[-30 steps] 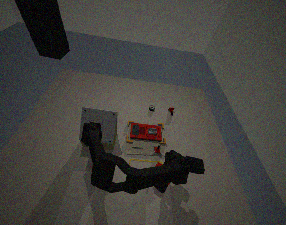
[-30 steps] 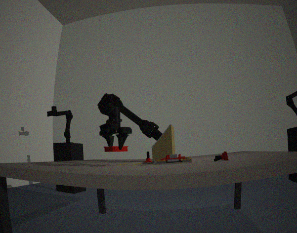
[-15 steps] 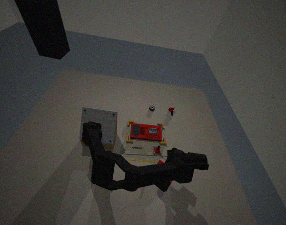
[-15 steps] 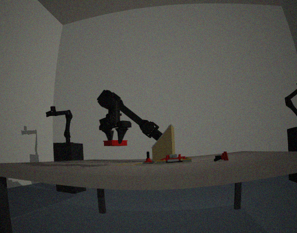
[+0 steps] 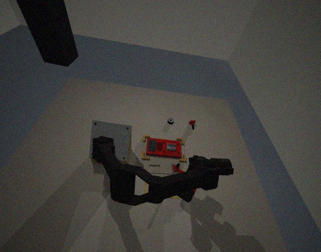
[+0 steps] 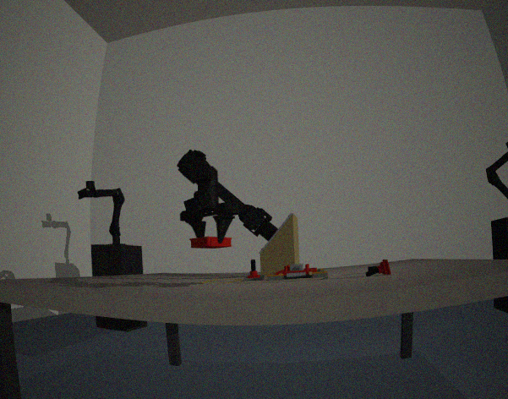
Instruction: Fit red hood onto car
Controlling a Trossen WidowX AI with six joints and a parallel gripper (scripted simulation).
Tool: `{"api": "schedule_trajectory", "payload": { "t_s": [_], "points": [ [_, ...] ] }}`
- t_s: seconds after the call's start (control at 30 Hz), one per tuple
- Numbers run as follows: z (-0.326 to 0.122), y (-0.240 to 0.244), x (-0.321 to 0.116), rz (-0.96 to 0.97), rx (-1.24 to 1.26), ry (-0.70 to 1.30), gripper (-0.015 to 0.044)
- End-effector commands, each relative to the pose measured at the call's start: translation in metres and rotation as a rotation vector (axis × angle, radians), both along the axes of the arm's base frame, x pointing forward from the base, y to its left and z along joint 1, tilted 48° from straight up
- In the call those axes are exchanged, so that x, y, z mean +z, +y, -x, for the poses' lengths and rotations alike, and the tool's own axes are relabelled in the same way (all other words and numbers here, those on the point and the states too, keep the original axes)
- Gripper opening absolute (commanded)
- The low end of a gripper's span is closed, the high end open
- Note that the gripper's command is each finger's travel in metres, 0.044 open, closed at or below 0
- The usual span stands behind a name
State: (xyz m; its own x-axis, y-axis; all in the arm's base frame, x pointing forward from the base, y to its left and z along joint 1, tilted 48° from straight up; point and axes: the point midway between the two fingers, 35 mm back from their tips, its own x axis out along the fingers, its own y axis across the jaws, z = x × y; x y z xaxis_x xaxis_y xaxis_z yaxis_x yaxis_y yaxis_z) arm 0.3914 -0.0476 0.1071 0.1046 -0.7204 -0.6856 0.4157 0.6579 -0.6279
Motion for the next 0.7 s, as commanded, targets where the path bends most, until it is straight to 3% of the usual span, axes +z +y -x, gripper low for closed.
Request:
{"api": "schedule_trajectory", "payload": {
  "t_s": [0.0,0.67],
  "points": [
    [0.002,0.014,-0.02,-0.006,0.025,0.042,0.0],
    [0.018,0.085,-0.093,0.005,0.198,0.215,0.0]
  ]
}}
